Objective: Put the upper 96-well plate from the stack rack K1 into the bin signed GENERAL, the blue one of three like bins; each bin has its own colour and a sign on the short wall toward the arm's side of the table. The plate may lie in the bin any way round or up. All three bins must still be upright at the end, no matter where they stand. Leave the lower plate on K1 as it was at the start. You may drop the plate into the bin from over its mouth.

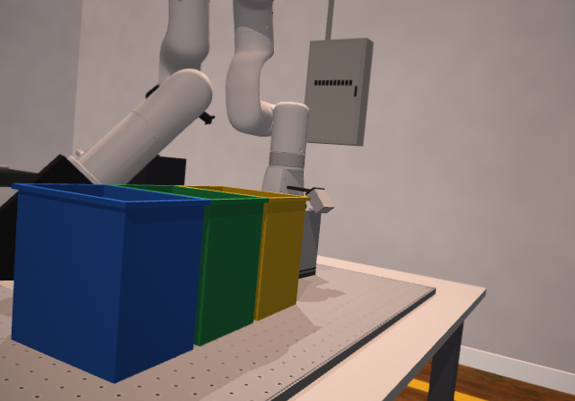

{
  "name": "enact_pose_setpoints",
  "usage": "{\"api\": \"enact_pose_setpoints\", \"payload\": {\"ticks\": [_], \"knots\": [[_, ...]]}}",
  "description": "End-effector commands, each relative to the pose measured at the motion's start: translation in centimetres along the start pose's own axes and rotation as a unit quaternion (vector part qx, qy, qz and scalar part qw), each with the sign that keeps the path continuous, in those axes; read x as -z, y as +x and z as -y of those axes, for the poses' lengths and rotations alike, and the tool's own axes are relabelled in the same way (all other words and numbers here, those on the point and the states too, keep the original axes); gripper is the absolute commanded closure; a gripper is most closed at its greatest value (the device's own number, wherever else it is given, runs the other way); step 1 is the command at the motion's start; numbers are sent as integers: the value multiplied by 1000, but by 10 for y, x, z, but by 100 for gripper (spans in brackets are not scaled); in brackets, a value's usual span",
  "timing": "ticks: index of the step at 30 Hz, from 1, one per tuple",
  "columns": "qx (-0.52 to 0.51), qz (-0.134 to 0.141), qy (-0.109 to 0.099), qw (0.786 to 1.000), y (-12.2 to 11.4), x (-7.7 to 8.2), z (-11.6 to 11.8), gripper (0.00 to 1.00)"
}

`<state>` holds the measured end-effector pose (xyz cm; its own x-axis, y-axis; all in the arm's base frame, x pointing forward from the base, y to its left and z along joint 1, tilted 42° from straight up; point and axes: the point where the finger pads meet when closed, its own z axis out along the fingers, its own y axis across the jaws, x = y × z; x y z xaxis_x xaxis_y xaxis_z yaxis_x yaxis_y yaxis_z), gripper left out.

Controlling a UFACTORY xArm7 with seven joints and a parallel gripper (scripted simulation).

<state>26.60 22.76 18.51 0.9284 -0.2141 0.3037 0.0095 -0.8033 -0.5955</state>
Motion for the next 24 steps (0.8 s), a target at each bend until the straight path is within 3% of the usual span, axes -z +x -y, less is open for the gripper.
{"api": "enact_pose_setpoints", "payload": {"ticks": [1,24], "knots": [[0,-1,1,1000,1,1,1,100],[0,-1,1,1000,1,33,1,100]]}}
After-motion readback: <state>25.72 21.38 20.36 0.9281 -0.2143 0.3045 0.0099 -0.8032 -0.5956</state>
